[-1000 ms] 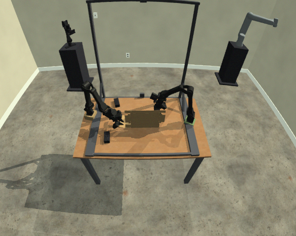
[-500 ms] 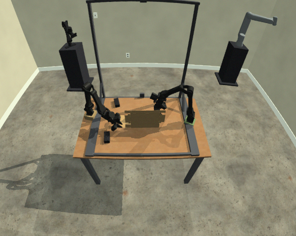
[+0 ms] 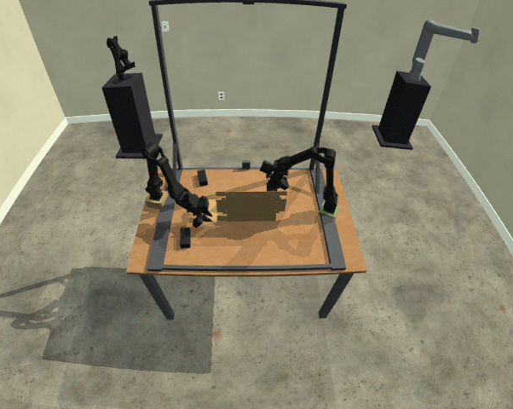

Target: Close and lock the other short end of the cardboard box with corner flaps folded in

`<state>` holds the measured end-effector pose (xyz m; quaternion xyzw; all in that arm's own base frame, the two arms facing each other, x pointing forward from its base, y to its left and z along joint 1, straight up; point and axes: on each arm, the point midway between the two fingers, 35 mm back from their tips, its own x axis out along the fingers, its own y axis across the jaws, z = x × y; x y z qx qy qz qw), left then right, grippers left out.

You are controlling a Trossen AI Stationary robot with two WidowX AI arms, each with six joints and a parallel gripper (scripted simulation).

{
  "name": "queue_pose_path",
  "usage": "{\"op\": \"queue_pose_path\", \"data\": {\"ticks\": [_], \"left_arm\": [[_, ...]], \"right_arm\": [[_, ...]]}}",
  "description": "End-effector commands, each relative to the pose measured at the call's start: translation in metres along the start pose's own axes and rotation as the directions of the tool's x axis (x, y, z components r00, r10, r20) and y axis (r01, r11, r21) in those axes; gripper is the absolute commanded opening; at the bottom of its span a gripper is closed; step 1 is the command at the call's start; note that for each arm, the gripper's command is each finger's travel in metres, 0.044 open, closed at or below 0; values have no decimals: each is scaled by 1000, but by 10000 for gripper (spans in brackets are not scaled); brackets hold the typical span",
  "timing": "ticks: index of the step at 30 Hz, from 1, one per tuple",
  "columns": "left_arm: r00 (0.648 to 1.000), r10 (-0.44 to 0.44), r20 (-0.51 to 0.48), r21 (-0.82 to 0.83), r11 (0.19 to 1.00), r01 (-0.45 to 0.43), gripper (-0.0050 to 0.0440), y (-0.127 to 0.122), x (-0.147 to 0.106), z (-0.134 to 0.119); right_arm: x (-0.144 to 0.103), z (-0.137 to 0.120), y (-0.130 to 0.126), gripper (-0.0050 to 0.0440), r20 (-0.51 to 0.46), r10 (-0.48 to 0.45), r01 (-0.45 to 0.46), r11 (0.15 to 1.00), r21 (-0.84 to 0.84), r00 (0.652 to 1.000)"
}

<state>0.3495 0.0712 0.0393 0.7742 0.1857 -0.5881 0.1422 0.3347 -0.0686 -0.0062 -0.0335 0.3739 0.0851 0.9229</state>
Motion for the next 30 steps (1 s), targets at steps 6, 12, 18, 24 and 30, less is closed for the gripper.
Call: {"op": "queue_pose_path", "data": {"ticks": [6, 12, 18, 24, 30], "left_arm": [[1000, 7, -10, 3, 1000, -7, 5, 1, -3, -3], [1000, 7, -10, 3, 1000, -7, 5, 1, -3, -3], [1000, 7, -10, 3, 1000, -7, 5, 1, -3, -3], [1000, 7, -10, 3, 1000, -7, 5, 1, -3, -3], [1000, 7, -10, 3, 1000, -7, 5, 1, -3, -3]], "right_arm": [[-1, 5, -1, 147, 16, -4, 4, 1000, -12, 1000], [-1, 5, -1, 147, 16, -4, 4, 1000, -12, 1000], [1, 8, -2, 147, 16, -4, 4, 1000, -12, 1000], [8, 16, -2, 147, 17, -4, 4, 1000, -12, 1000], [13, 21, -2, 147, 17, -4, 4, 1000, -12, 1000]]}}
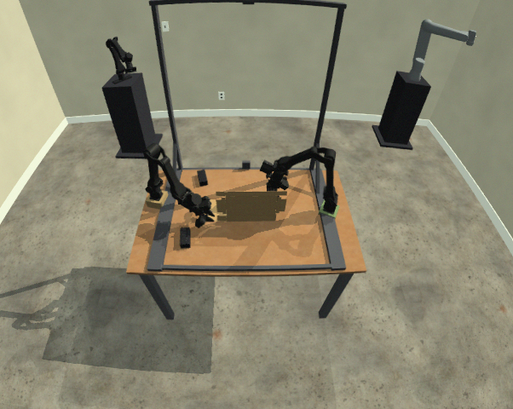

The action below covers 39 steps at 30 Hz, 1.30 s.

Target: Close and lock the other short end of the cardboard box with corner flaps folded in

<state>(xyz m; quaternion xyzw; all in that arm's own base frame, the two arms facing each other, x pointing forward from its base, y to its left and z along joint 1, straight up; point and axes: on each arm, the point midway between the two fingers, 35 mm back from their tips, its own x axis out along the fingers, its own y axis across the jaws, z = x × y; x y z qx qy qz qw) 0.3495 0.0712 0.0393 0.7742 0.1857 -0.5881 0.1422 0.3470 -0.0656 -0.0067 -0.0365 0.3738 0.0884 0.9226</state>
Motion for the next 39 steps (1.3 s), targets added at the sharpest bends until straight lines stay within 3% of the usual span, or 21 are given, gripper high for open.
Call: {"op": "queue_pose_path", "data": {"ticks": [1, 15, 34, 39], "left_arm": [[1000, 7, -10, 3, 1000, -7, 5, 1, -3, -3], [1000, 7, -10, 3, 1000, -7, 5, 1, -3, -3], [1000, 7, -10, 3, 1000, -7, 5, 1, -3, -3], [1000, 7, -10, 3, 1000, -7, 5, 1, -3, -3]], "right_arm": [[5, 13, -3, 147, 18, -8, 8, 1000, -4, 1000], [18, 27, -2, 147, 19, -8, 8, 1000, -4, 1000], [19, 27, -2, 147, 19, -8, 8, 1000, -4, 1000], [19, 27, -2, 27, 19, -8, 8, 1000, -4, 1000]]}}
